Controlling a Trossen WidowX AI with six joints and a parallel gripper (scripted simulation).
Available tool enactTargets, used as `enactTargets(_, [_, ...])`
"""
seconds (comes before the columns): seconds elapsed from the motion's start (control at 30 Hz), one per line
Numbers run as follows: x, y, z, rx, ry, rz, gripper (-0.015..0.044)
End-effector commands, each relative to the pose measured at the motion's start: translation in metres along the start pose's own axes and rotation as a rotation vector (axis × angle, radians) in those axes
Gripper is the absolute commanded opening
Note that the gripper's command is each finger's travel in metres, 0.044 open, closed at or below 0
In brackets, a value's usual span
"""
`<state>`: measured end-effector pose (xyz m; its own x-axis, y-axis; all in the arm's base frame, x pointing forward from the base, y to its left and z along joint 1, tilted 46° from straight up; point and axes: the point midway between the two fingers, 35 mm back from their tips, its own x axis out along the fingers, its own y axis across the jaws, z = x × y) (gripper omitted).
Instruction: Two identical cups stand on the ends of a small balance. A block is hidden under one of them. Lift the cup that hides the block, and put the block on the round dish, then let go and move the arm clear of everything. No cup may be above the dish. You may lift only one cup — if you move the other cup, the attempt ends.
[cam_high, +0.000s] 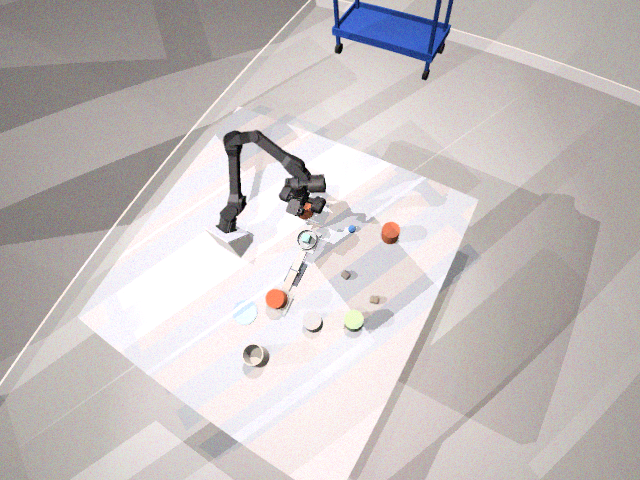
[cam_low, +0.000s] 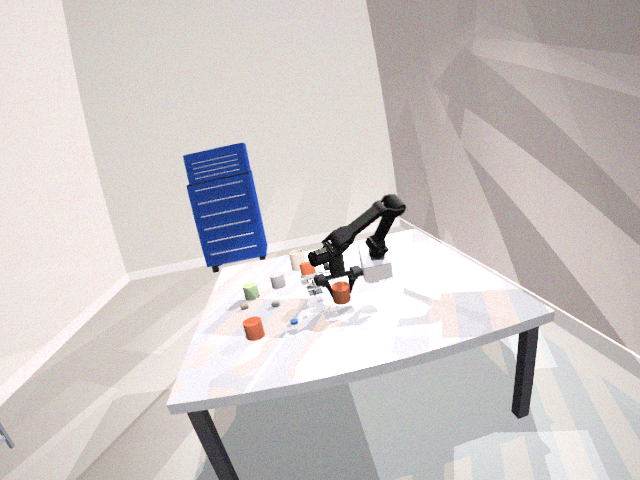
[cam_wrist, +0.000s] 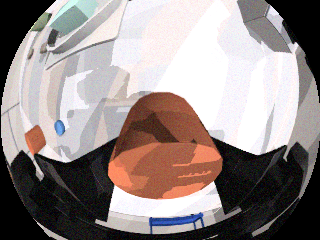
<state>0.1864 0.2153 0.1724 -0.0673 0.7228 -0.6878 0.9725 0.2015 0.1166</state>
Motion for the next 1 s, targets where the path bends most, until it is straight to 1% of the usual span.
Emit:
enactTargets(0.0, [0.019,-0.003,0.002,0.011,-0.003,-0.007,0.0000])
enactTargets(0.3, [0.022,-0.003,0.002,0.011,-0.003,-0.007,0.0000])
enactTargets(0.7, [0.041,-0.003,0.002,0.011,-0.002,-0.007,0.0000])
enactTargets(0.73, [0.033,-0.002,-0.001,0.002,0.004,-0.002,0.0026])
enactTargets(0.97, [0.033,-0.002,-0.001,0.002,0.004,-0.002,0.0210])
